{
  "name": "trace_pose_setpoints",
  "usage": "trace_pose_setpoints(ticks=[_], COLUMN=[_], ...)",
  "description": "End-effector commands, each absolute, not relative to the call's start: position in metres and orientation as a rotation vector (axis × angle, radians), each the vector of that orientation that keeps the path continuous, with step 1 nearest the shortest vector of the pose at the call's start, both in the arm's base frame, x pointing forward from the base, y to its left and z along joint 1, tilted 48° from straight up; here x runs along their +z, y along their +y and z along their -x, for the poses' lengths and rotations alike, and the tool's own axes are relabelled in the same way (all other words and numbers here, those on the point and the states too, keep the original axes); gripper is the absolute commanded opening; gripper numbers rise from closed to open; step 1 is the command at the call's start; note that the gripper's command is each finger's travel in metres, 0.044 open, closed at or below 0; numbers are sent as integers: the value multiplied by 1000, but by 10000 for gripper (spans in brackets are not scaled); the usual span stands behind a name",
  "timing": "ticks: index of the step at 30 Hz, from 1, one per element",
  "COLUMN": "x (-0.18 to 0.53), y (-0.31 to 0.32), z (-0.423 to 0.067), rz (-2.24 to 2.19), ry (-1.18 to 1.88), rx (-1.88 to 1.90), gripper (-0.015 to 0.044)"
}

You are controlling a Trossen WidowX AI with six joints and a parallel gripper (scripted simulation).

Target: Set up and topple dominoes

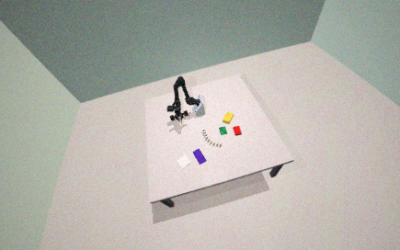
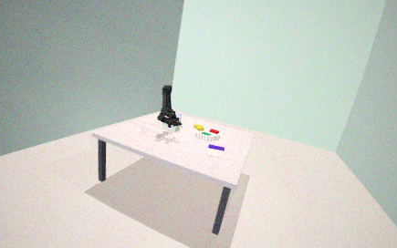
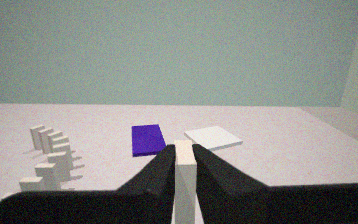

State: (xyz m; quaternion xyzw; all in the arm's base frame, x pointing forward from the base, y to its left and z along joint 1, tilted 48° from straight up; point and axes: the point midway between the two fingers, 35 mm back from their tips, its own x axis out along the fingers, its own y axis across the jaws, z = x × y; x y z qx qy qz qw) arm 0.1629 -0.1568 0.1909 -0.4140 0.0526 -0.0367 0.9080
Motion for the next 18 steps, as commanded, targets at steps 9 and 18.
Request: trace_pose_setpoints(ticks=[9,18], x=[186,178], y=[-164,-179], z=[-163,-162], rz=[855,855], ry=[107,108], rx=[-72,-72], gripper=[30,30])
